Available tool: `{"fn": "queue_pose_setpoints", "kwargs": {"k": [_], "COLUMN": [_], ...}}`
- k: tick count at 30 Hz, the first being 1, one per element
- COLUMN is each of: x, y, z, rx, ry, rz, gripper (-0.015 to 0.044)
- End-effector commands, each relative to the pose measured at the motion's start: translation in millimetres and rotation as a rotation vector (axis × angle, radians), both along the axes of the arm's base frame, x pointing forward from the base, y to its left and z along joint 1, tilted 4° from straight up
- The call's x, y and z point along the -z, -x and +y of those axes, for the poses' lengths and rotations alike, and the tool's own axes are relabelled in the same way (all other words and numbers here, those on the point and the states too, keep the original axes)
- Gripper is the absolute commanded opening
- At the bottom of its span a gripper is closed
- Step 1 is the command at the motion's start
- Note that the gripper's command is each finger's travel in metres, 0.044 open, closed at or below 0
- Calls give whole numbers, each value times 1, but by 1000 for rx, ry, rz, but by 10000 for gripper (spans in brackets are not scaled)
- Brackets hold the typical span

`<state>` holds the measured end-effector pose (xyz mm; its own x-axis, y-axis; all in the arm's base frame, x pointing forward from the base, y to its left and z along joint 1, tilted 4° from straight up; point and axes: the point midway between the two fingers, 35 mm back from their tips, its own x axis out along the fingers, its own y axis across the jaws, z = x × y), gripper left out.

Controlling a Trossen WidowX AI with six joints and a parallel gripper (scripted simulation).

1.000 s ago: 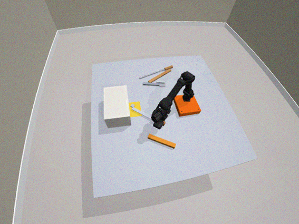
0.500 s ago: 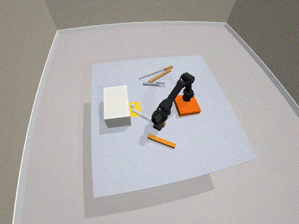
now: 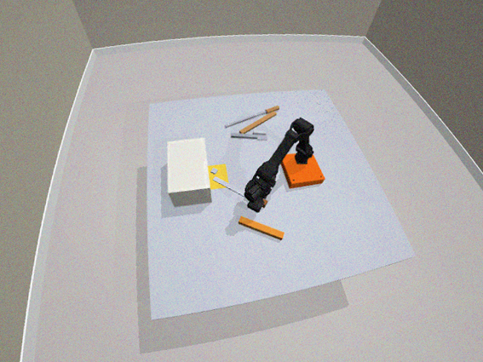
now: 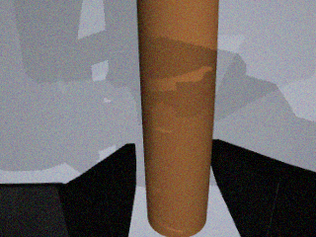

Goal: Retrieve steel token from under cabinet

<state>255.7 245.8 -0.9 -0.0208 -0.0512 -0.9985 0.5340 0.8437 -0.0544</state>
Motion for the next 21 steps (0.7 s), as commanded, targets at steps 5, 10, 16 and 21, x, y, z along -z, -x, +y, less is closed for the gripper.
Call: {"fn": "queue_pose_setpoints", "kwargs": {"k": [5,10,16,21], "x": [0,8,9,12], "y": [0,-2,-2,2], "z": [0,3,3,0], "rx": [-1,-4,-5,-2], "ry": [-7,-8,-8,-8], "rz": [-20,-23,-23,-23], "gripper": [270,270,270,270]}}
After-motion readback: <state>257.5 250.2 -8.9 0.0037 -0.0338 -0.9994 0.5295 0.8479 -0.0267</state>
